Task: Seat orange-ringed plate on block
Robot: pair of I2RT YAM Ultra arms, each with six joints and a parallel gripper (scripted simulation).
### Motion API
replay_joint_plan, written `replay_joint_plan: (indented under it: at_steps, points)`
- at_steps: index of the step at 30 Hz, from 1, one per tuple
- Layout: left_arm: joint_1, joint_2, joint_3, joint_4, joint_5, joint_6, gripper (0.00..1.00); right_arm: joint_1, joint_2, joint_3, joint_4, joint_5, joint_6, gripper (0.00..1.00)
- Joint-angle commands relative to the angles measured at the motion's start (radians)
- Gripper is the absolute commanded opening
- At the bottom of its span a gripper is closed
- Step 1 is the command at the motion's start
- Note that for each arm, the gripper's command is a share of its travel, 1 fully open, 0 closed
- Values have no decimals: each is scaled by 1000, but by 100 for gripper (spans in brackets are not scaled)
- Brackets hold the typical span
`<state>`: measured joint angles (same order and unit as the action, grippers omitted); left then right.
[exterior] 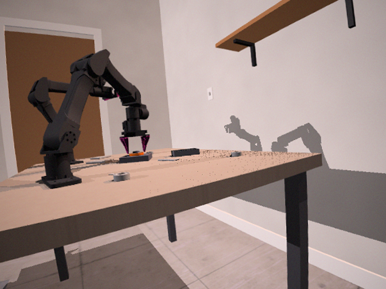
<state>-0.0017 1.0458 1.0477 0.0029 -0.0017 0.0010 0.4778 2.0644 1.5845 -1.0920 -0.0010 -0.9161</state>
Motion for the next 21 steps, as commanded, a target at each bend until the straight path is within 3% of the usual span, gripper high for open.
replay_joint_plan:
  at_steps: [1,5,8,15,21]
  points:
    - [5,-11,16,18,4,-6,100,5,-57,61,-61,-10,3,79]
    - [5,-11,16,18,4,-6,100,4,-61,110,-131,-10,2,79]
    - [5,-11,16,18,4,-6,100,4,-60,114,-95,-11,2,79]
    - [5,-11,16,18,4,-6,100,1,-78,218,-244,-10,1,79]
    - [5,-11,16,18,4,-6,100,0,-79,146,-170,-10,0,79]
